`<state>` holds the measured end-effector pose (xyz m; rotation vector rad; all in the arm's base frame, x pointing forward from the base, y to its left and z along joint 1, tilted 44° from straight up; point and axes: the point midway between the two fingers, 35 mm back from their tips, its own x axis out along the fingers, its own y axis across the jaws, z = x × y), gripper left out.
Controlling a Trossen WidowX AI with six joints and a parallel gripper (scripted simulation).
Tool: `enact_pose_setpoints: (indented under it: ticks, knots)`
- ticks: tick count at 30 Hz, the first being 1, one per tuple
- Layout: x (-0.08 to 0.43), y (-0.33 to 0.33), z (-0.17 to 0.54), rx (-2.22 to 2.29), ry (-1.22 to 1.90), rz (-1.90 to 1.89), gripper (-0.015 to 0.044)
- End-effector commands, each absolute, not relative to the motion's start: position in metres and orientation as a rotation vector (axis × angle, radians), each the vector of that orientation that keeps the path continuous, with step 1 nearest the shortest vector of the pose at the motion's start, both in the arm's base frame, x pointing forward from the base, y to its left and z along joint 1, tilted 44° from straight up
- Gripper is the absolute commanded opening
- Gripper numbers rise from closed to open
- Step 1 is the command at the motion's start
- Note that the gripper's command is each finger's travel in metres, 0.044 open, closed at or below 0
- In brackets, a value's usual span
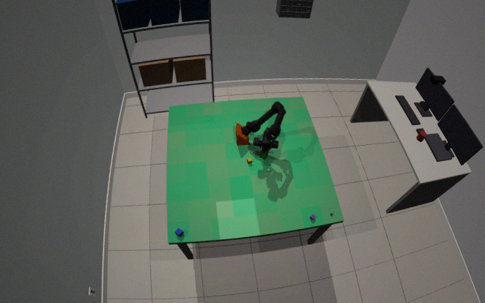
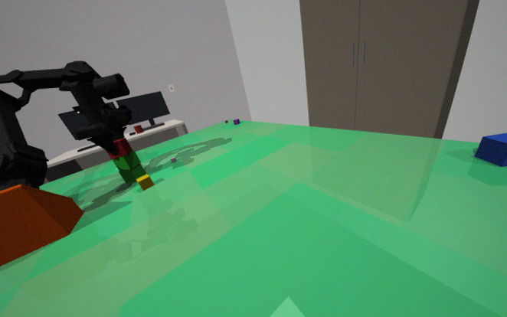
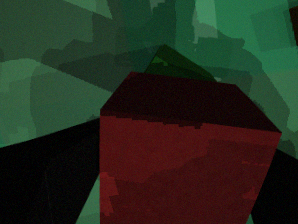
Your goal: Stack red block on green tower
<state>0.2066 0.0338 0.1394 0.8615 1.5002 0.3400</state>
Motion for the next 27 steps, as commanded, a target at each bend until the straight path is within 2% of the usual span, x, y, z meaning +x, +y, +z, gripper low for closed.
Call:
enact_pose_setpoints:
  ticks: [1,4,27]
  knots:
    - [0.2066,0.0336,0.1390,0.861,1.501,0.338,0.0367]
    - [0.2066,0.0336,0.1390,0.861,1.501,0.338,0.0440]
    - [0.2066,0.0336,0.1390,0.861,1.501,0.338,0.0440]
